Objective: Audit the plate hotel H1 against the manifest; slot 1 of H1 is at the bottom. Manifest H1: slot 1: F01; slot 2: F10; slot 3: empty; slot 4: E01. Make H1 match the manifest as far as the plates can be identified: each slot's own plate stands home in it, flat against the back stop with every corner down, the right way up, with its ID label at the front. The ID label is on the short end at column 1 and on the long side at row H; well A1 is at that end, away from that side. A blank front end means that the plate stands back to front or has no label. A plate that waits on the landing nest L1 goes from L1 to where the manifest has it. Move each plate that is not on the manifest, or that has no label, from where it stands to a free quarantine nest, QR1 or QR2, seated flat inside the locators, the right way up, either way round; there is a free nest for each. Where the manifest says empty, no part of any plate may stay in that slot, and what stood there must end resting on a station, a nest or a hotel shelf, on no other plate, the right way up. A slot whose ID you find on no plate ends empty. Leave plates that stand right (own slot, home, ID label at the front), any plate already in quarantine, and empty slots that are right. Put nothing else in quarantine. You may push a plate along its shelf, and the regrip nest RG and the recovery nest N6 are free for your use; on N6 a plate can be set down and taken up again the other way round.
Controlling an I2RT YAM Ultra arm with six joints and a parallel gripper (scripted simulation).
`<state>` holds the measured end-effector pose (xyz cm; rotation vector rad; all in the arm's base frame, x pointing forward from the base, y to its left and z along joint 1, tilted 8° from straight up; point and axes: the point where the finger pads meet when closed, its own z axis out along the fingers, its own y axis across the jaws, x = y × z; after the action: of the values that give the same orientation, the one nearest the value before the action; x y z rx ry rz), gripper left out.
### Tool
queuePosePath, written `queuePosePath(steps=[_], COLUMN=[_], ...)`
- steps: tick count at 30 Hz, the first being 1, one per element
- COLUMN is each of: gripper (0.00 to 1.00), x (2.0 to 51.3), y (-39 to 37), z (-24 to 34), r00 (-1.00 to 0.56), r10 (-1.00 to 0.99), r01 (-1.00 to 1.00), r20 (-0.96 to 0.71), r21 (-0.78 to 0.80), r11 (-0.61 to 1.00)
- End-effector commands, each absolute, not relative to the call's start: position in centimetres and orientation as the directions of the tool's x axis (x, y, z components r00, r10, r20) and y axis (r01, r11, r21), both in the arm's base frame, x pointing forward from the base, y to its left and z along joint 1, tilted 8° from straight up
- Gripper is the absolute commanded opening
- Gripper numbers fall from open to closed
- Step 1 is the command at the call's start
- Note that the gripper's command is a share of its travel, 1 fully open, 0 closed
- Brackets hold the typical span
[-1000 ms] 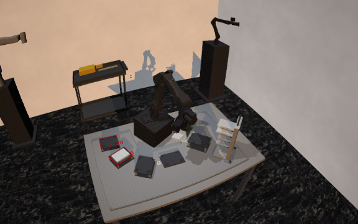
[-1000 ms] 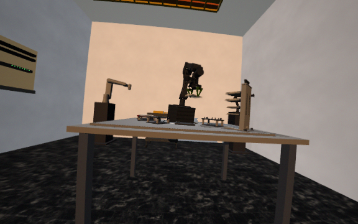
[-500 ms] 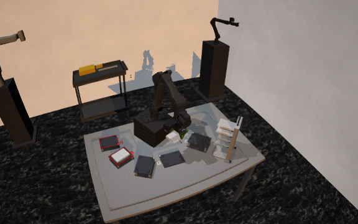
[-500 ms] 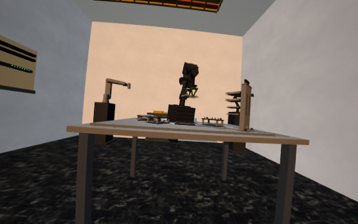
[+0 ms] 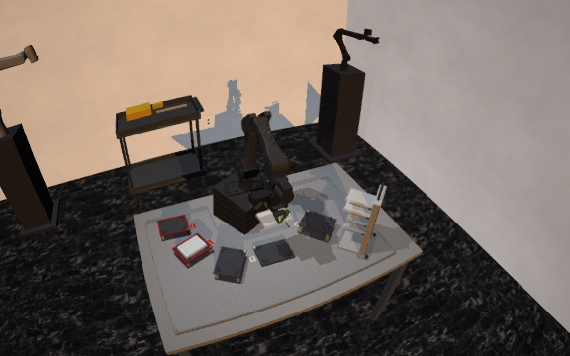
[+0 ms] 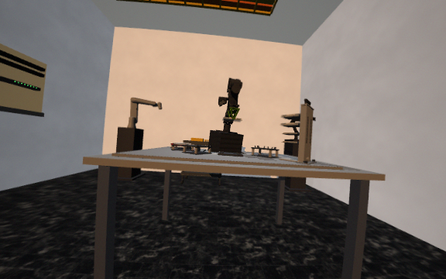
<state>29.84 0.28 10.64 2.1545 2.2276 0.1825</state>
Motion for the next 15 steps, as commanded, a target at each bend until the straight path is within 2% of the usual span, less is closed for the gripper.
queuePosePath(steps=[1, 15], gripper=[0.86, 0.86], x=[30.0, 30.7], y=[0.2, 0.5], z=[11.2, 8.0], r00=[0.067, 0.067], r10=[0.996, 0.996], r01=[0.989, 0.989], r20=[0.065, 0.065], r21=[0.124, 0.124], r11=[-0.074, -0.074])
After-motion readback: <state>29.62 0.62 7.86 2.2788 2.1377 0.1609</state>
